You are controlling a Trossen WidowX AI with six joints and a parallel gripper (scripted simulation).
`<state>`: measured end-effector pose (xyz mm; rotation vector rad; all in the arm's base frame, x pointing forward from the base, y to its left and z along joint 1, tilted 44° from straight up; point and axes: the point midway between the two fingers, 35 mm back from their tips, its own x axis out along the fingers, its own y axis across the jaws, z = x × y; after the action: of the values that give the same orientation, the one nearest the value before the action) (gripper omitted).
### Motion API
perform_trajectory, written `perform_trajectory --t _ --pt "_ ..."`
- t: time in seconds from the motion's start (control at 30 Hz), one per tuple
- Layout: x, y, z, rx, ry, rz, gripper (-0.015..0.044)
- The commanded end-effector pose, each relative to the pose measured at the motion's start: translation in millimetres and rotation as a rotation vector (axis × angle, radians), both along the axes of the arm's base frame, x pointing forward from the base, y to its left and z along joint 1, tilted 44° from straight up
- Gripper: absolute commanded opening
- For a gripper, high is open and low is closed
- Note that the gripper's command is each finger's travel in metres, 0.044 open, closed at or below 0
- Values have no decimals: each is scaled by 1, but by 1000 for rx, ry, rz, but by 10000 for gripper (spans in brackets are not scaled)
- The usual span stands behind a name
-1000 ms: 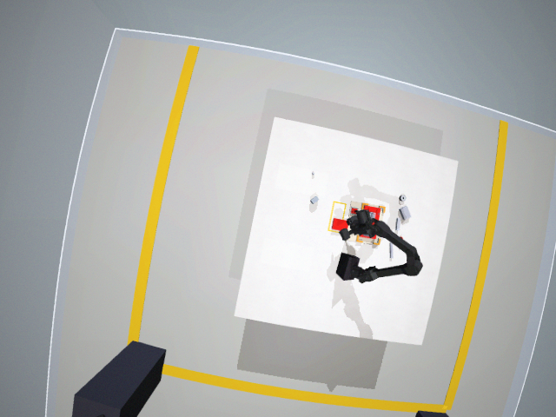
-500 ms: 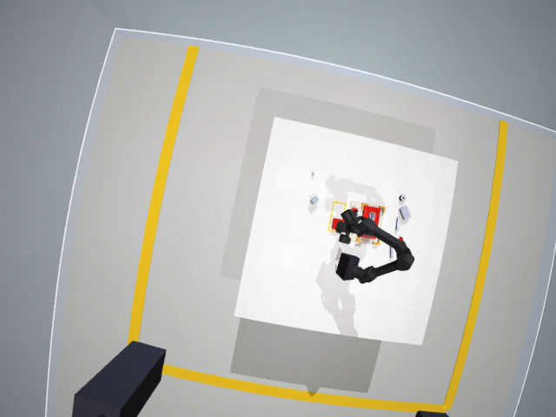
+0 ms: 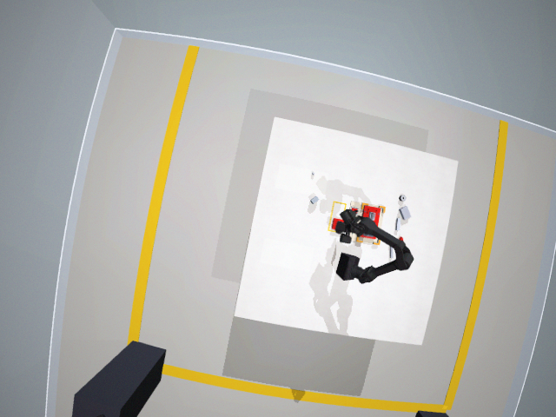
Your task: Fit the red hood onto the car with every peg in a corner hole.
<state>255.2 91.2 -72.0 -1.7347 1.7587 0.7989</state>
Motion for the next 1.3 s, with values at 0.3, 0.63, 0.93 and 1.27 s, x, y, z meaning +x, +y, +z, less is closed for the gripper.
perform_trajectory --t 0.3,0.63,0.93,1.27 --pt "2 -5 -6 -1 -4 7 440" --pt "2 -10 -11 -1 -4 7 440" --pt "3 -14 -16 -2 -4 7 440" --pt "2 -19 -21 -2 -4 7 440"
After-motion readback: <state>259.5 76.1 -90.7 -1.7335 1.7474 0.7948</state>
